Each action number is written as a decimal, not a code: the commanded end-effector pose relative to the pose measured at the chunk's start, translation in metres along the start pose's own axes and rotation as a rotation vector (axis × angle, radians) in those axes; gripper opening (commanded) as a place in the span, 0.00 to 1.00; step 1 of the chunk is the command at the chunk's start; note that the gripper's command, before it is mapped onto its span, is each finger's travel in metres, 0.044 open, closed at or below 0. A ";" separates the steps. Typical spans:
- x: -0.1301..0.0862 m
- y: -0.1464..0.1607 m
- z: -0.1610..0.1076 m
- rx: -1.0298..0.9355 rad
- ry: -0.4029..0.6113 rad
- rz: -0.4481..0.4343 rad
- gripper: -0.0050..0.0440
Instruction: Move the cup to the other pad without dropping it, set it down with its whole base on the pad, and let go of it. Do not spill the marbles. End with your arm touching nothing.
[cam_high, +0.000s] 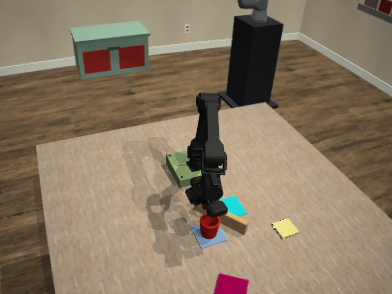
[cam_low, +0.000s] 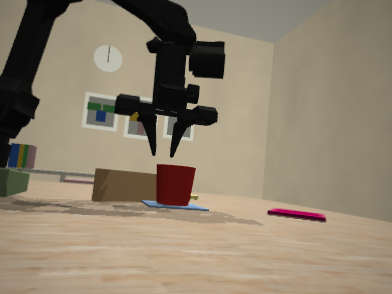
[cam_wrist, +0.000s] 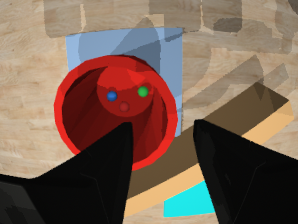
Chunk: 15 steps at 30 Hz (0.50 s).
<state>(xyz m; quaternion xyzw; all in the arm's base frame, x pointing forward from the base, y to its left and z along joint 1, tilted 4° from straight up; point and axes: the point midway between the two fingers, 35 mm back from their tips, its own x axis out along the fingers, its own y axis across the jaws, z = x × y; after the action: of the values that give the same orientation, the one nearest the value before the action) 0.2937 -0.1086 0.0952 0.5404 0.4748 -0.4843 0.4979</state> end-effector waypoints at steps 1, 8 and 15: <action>0.010 -0.002 -0.001 0.002 0.008 -0.014 0.40; 0.021 -0.002 -0.001 0.002 0.008 -0.014 0.40; 0.030 -0.002 -0.001 0.002 0.008 -0.014 0.40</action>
<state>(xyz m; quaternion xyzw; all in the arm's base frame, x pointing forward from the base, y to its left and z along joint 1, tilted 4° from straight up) 0.2958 -0.1078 0.0724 0.5399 0.4759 -0.4844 0.4973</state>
